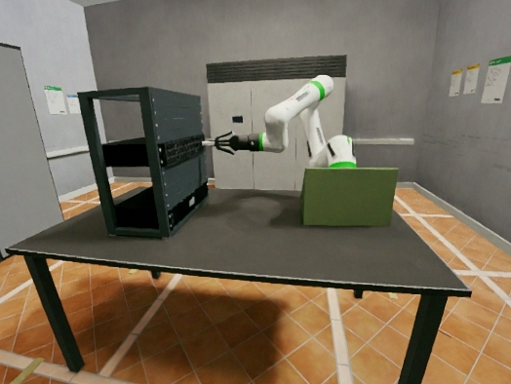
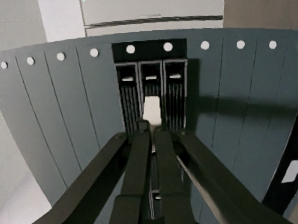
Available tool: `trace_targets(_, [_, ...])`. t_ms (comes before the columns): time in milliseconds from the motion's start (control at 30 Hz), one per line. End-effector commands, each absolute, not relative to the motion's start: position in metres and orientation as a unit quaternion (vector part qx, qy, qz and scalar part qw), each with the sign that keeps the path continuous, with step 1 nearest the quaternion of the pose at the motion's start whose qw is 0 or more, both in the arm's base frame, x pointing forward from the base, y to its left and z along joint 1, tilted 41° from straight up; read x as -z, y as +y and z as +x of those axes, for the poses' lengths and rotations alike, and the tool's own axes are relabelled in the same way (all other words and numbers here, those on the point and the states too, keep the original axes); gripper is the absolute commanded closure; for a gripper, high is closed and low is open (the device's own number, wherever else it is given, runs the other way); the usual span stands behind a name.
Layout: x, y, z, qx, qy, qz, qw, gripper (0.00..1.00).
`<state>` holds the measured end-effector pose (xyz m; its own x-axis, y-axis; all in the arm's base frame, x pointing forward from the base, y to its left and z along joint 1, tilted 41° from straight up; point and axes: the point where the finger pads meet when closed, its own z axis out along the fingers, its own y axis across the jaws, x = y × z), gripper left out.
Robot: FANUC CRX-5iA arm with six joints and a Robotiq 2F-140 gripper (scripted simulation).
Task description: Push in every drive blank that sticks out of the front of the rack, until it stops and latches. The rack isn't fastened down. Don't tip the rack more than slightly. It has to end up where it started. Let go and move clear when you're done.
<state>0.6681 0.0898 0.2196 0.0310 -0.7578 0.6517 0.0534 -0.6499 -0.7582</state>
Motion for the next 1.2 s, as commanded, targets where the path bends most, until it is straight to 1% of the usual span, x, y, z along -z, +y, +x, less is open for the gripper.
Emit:
trace_targets(0, [-0.2203, 0.0905, 0.6683, 0.64, 0.273, -0.644, 0.317, 0.9])
trace_targets(1167, [-0.2204, 0.0909, 0.6743, 0.64, 0.273, -0.644, 0.317, 0.9])
